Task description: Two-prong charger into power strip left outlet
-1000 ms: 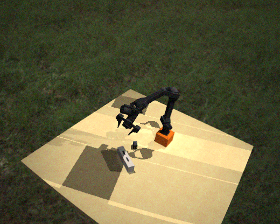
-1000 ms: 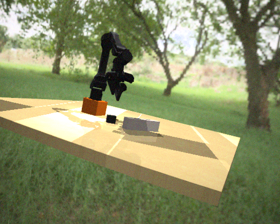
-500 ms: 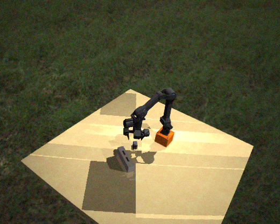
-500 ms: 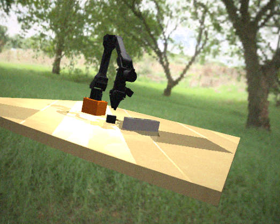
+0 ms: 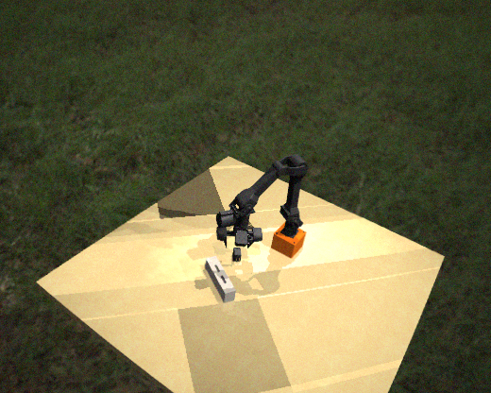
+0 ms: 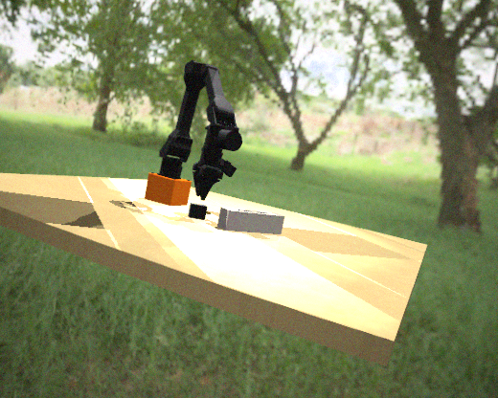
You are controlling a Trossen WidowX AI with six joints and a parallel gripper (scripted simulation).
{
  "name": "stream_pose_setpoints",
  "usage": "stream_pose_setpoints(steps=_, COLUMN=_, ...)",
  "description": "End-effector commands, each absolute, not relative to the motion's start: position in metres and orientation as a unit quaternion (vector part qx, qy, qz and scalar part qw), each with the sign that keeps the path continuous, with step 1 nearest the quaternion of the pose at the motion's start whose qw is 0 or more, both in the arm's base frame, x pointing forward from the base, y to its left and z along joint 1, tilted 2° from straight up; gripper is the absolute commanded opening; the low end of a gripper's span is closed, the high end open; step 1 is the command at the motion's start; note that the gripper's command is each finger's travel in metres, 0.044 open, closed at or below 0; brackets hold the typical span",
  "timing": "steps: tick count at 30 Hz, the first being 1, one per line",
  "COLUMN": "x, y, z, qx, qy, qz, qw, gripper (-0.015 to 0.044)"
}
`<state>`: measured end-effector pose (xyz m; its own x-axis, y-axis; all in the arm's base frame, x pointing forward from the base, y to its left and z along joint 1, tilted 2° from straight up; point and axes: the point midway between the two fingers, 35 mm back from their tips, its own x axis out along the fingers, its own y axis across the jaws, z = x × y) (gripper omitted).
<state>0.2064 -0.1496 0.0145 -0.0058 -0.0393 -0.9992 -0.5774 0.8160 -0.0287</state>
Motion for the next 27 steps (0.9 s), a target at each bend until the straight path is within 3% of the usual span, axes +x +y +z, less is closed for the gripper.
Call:
stream_pose_setpoints(steps=1, x=0.203, y=-0.148, z=0.009, qx=-0.226, qy=0.683, qz=0.206, qw=0.663, gripper=0.0440)
stream_pose_setpoints(steps=27, x=0.205, y=-0.148, z=-0.031, qx=-0.226, qy=0.683, qz=0.206, qw=0.663, gripper=0.0440)
